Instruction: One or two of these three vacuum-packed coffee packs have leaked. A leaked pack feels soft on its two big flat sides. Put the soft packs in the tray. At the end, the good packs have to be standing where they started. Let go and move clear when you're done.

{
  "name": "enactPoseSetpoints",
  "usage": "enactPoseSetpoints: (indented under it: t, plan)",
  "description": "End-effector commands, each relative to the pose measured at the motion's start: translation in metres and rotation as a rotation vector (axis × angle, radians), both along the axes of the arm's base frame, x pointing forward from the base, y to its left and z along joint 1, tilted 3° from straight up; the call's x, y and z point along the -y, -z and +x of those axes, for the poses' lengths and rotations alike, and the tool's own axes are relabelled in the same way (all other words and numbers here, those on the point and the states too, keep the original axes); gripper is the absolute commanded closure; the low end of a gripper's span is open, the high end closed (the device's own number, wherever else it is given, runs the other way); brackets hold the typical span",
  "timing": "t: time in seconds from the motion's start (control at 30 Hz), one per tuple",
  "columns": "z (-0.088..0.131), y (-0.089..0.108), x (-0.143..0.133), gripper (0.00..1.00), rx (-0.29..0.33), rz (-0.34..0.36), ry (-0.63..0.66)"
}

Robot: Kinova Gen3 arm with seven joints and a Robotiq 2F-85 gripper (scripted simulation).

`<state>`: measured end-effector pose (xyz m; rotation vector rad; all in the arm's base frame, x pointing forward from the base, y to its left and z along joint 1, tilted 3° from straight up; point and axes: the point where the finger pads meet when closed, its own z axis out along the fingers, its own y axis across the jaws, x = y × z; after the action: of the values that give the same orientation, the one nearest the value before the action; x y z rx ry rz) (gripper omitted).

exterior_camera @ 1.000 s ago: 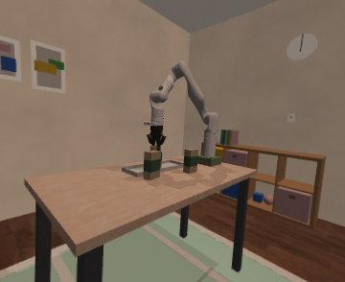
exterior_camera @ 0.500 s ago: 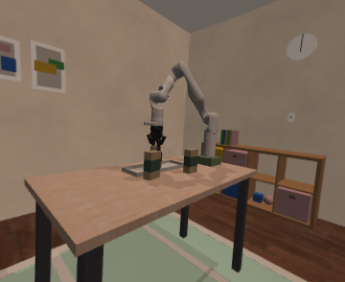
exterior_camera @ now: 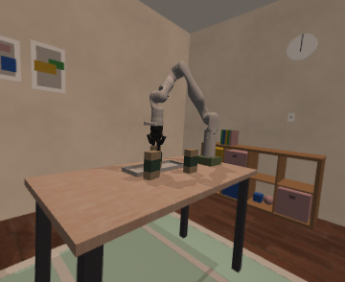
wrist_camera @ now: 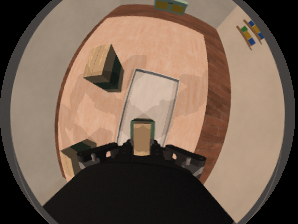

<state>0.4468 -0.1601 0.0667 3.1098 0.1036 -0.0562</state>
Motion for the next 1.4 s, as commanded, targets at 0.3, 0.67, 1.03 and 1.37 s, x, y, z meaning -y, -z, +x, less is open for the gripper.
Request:
enactPoseSetpoints:
  t: [0.3,0.67,1.03,1.37]
  plan:
    - [0.0006,-0.0009,0.0001,0.19,0.002,-0.001,0.000]
    - [0.0006,-0.0009,0.0001,0.19,0.002,-0.001,0.000]
    - [0.0006,-0.0009,0.0001,0.19,0.002,-0.001,0.000]
    - [0.0006,-0.0009,0.0001,0.19,0.002,-0.001,0.000]
